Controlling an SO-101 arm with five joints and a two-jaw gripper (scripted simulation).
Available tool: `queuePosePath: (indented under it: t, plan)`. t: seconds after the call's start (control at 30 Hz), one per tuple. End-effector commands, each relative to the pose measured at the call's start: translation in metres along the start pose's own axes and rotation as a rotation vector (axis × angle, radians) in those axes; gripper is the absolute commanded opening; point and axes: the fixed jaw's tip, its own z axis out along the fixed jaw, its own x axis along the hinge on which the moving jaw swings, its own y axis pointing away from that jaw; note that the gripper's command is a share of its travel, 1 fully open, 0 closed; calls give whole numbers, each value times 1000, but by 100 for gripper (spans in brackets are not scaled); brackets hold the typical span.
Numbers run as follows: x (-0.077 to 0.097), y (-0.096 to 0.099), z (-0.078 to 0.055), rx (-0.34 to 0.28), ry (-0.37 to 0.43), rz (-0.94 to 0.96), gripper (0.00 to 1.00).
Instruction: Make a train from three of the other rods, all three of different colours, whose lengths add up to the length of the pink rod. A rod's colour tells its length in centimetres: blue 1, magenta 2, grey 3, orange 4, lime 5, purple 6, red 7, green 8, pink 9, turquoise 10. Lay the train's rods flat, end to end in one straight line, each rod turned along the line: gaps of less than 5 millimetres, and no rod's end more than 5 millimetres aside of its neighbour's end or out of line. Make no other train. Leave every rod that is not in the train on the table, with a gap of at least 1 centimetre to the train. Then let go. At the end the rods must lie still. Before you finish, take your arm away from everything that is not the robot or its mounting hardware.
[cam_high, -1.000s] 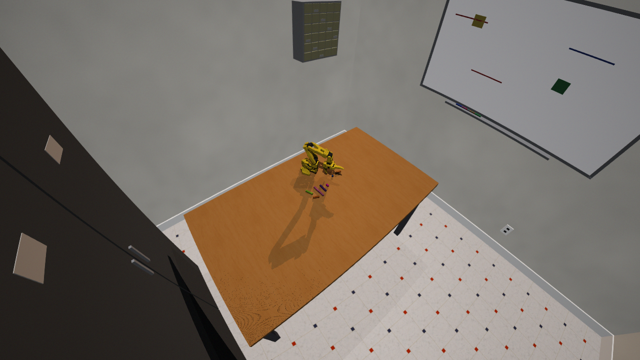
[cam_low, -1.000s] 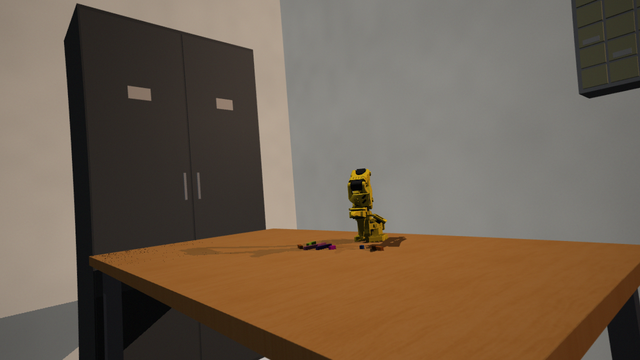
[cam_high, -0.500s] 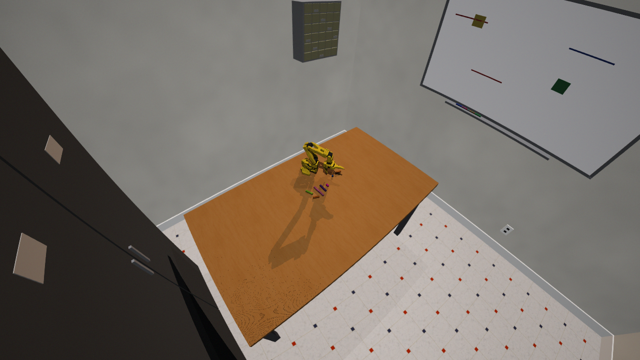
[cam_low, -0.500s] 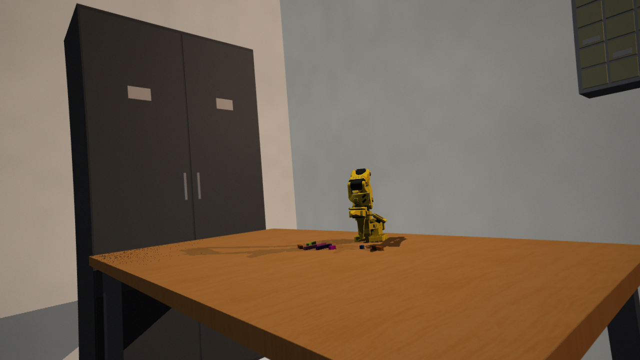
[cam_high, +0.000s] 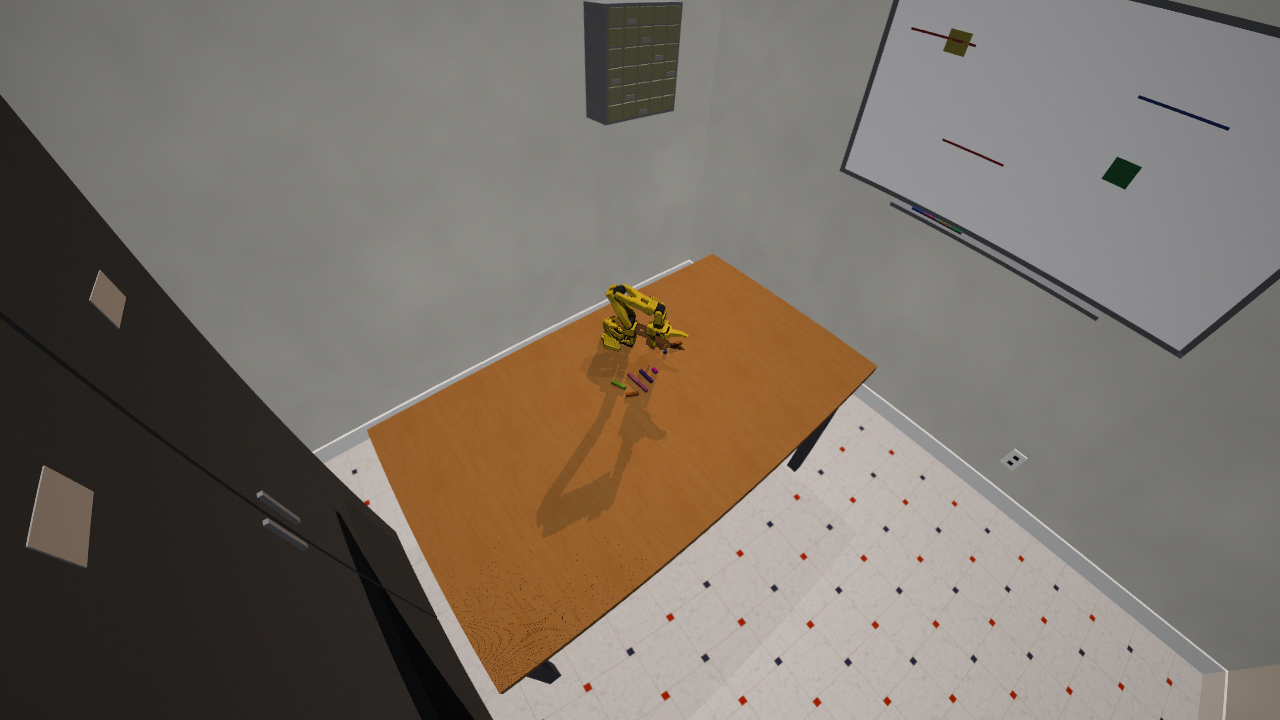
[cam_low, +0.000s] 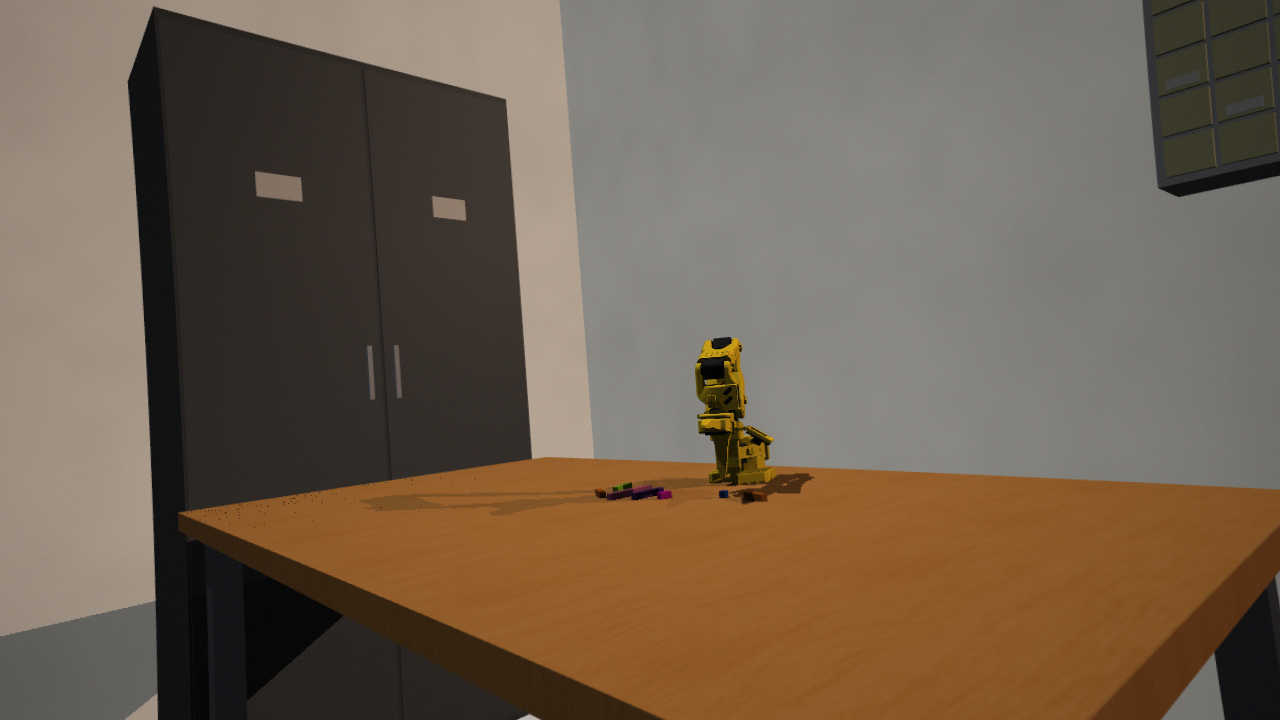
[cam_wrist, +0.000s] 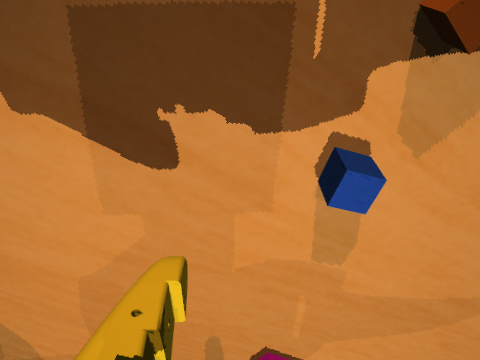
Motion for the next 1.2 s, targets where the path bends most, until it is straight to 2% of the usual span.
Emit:
queuePosePath:
  t: [0.0, 0.47, 0.53, 0.57, 1.1, 1.13, 1.17]
  plan:
    - [0, -1, -1, 10, -2, 1, 100]
    - [-1, -19, -12, 115, -8, 21, 100]
    - [-1, -19, -12, 115, -8, 21, 100]
    - [0, -2, -1, 17, -2, 10, 100]
    - [-1, -13, -12, 84, -5, -10, 100]
    - [0, -1, -1, 8, -2, 1, 100]
    - [0, -2, -2, 15, -2, 3, 100]
